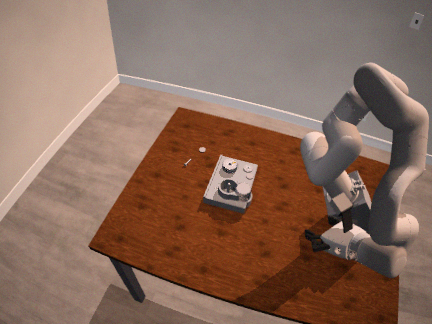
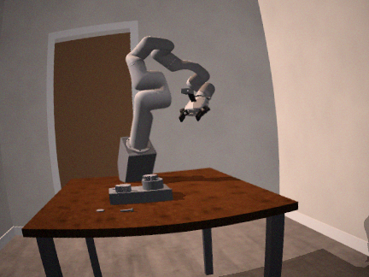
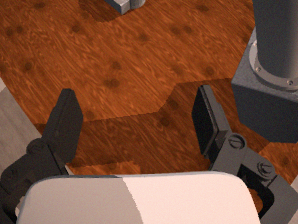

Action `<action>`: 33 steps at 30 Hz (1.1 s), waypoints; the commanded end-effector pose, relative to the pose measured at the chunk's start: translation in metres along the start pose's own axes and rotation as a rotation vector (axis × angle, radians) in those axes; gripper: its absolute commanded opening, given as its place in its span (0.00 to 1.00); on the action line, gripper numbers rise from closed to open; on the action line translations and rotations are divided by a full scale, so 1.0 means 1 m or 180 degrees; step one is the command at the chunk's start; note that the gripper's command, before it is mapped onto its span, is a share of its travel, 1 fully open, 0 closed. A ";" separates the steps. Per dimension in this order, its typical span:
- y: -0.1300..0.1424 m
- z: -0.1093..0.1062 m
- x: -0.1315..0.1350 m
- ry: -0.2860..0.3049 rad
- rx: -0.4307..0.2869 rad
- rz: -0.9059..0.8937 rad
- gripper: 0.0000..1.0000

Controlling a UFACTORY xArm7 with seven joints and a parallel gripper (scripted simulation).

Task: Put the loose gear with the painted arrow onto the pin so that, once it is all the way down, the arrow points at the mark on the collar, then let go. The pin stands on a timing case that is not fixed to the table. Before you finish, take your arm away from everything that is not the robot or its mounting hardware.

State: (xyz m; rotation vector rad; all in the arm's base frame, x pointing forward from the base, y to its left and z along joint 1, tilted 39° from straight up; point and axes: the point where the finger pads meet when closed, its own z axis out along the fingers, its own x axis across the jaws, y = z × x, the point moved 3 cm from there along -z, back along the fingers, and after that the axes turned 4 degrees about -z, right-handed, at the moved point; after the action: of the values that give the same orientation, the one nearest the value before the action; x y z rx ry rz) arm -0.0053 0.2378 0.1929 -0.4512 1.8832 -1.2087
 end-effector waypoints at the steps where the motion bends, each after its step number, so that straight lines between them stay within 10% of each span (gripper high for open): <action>1: 0.000 -0.001 -0.001 0.0000 -0.0012 0.0002 1.00; 16: -0.007 0.018 -0.065 0.0630 -0.0913 0.0218 1.00; 33: -0.043 0.106 -0.171 0.1511 -0.2387 0.1121 1.00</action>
State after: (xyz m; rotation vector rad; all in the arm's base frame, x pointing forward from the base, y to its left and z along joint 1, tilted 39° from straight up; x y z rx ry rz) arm 0.1405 0.2723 0.2736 -0.2469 2.5918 -0.5364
